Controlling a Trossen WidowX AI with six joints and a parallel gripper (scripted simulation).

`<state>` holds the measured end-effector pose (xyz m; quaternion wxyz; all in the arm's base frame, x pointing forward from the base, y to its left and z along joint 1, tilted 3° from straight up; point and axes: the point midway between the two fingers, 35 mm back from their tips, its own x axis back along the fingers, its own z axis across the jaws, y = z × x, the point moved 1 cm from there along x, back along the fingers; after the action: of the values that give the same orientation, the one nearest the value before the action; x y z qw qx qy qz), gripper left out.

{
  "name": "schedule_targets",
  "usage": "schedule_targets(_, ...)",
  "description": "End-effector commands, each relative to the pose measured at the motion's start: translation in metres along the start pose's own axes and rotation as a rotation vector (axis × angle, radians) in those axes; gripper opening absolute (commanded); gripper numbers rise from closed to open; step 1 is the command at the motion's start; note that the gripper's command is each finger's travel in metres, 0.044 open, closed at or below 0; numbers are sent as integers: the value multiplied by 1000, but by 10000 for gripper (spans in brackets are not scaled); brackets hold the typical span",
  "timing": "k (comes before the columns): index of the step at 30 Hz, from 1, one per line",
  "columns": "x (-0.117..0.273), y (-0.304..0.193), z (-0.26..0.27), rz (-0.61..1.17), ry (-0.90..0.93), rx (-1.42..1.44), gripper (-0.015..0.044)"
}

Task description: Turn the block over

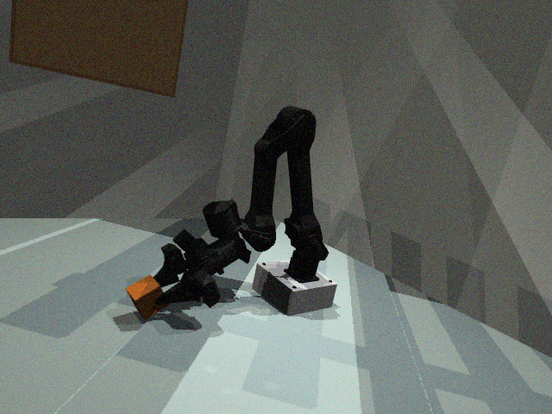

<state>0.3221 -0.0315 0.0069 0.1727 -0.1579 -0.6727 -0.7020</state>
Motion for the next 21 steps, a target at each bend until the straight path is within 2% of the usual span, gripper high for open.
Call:
schedule_targets(1,0,1,0,-6,3,-4,184)
schedule_targets(11,0,1,0,-6,3,-4,440)
schedule_targets(21,0,1,0,-6,3,-4,440)
